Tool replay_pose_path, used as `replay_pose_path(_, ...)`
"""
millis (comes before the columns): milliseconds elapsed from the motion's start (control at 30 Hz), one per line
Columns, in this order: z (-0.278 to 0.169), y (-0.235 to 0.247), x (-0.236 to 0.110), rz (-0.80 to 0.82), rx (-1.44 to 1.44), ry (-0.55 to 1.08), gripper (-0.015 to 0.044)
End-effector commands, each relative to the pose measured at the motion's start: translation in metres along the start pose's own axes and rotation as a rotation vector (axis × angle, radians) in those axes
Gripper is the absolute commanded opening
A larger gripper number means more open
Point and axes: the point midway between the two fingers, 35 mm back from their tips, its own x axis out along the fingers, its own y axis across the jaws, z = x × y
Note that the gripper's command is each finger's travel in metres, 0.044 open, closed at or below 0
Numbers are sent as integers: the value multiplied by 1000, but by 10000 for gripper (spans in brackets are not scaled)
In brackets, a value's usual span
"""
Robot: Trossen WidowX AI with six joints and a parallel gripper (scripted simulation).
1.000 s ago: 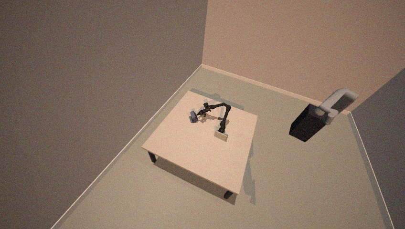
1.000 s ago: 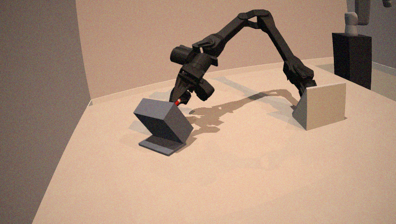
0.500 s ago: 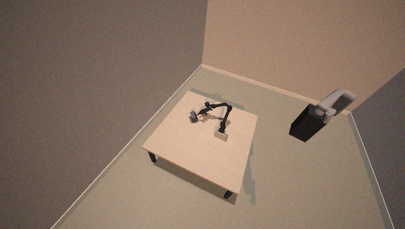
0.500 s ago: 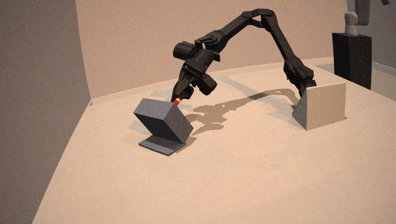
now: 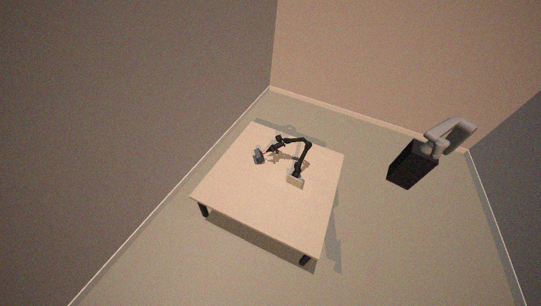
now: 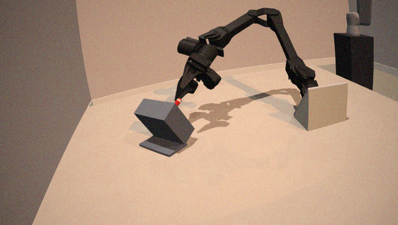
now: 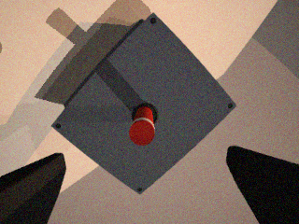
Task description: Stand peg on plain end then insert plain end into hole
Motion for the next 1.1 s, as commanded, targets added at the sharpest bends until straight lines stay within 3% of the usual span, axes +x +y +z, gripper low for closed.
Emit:
replay_pose_path(0, -1, 1, -8, -1, -2, 2, 440)
replay_pose_path(1067, -1, 0, -56, 0, 1, 0, 440)
